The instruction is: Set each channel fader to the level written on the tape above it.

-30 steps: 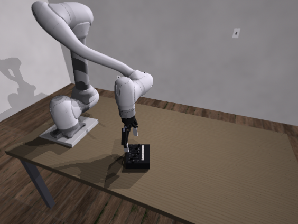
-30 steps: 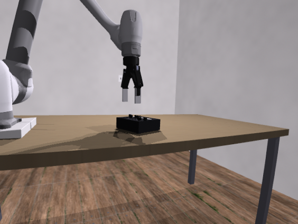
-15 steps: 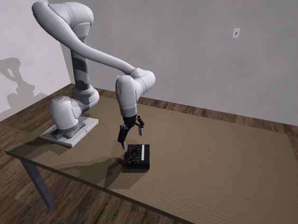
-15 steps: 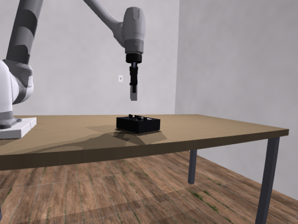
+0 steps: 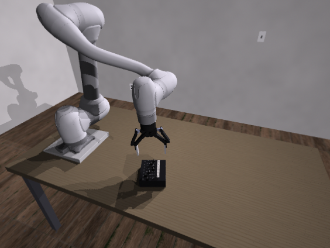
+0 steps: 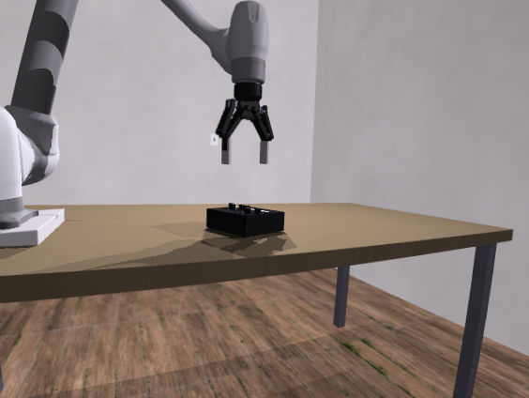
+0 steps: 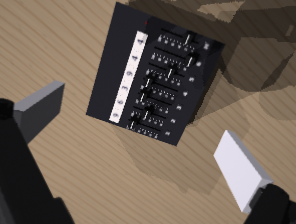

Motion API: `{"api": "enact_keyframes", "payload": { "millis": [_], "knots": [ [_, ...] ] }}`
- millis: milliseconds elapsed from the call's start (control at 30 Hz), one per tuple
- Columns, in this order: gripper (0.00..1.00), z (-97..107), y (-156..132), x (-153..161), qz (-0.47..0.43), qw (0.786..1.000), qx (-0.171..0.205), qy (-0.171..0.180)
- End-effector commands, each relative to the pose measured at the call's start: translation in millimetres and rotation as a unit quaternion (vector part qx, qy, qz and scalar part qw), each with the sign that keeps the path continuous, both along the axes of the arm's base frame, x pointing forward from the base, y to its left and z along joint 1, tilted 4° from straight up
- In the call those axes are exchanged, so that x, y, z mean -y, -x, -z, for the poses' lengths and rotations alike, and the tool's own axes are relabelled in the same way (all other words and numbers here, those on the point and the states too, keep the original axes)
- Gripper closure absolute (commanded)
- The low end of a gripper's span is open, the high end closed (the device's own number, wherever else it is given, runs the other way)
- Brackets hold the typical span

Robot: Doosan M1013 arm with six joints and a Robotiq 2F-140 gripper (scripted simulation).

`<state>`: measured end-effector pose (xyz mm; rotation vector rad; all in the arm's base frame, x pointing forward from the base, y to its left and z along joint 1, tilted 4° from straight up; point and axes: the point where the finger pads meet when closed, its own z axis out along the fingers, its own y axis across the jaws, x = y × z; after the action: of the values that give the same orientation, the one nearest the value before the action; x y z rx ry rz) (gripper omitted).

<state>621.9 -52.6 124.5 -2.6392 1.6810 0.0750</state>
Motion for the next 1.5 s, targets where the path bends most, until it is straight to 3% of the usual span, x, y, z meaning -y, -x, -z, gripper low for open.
{"api": "enact_keyframes", "payload": {
  "millis": [0, 100, 567, 767, 833, 967, 1100, 1233, 1333, 1400, 1433, 1467],
  "knots": [
    [0.0, -4.1, -3.3, -0.3, 0.137, 0.99, -0.013, 0.022],
    [0.0, -4.2, -3.4, -0.3, 0.207, 0.978, -0.02, 0.034],
    [0.0, -7.0, -2.6, 0.3, 0.193, 0.98, -0.02, 0.033],
    [0.0, -35.1, 6.8, 6.7, 0.049, 0.998, -0.015, 0.025],
    [0.0, -35.1, 6.8, 6.7, 0.049, 0.998, -0.015, 0.025],
    [0.0, -68.9, 20.1, 13.9, -0.108, 0.994, -0.009, 0.017],
    [0.0, -105.5, 36.9, 20.9, -0.22, 0.975, -0.005, 0.016],
    [0.0, -135.6, 52.7, 26.1, -0.33, 0.944, -0.001, 0.016],
    [0.0, -150.0, 60.9, 28.2, -0.409, 0.912, 0.002, 0.014],
    [0.0, -150.0, 60.9, 28.2, -0.409, 0.912, 0.002, 0.014],
    [0.0, -153.0, 62.7, 28.7, -0.483, 0.876, 0.005, 0.008],
    [0.0, -155.1, 64.0, 29.0, -0.5, 0.866, 0.006, 0.007]
  ]
}}
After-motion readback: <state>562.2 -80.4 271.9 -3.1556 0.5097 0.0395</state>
